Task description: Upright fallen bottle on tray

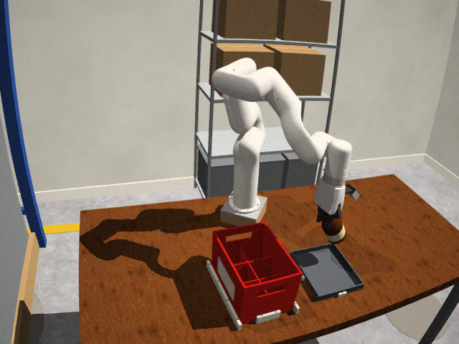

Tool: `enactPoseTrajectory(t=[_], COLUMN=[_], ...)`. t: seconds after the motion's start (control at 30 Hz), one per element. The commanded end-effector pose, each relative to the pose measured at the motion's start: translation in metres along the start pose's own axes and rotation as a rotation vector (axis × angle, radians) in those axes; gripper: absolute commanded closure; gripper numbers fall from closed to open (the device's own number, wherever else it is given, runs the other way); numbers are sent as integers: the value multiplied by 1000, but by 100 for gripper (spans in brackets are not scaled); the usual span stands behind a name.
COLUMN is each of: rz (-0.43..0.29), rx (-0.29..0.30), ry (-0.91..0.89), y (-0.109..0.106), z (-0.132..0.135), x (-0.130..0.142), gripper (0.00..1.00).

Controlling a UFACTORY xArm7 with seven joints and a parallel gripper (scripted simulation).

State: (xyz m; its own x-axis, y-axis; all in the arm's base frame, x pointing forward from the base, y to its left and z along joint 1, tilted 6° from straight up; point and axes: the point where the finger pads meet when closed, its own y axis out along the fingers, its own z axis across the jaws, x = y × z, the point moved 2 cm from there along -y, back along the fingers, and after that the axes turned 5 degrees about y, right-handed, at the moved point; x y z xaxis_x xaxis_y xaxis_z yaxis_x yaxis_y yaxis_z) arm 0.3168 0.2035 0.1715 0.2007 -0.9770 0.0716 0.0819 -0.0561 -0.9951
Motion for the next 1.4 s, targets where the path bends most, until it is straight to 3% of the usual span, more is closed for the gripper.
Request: enactPoseTrajectory(t=[0.0, 0.57, 1.37], rz=[3, 3, 2], rx=[3, 3, 3], ry=[-8, -23, -269], y=[-1, -1, -1], z=[1, 1, 1], x=[-1, -1, -1], gripper=[100, 100, 100])
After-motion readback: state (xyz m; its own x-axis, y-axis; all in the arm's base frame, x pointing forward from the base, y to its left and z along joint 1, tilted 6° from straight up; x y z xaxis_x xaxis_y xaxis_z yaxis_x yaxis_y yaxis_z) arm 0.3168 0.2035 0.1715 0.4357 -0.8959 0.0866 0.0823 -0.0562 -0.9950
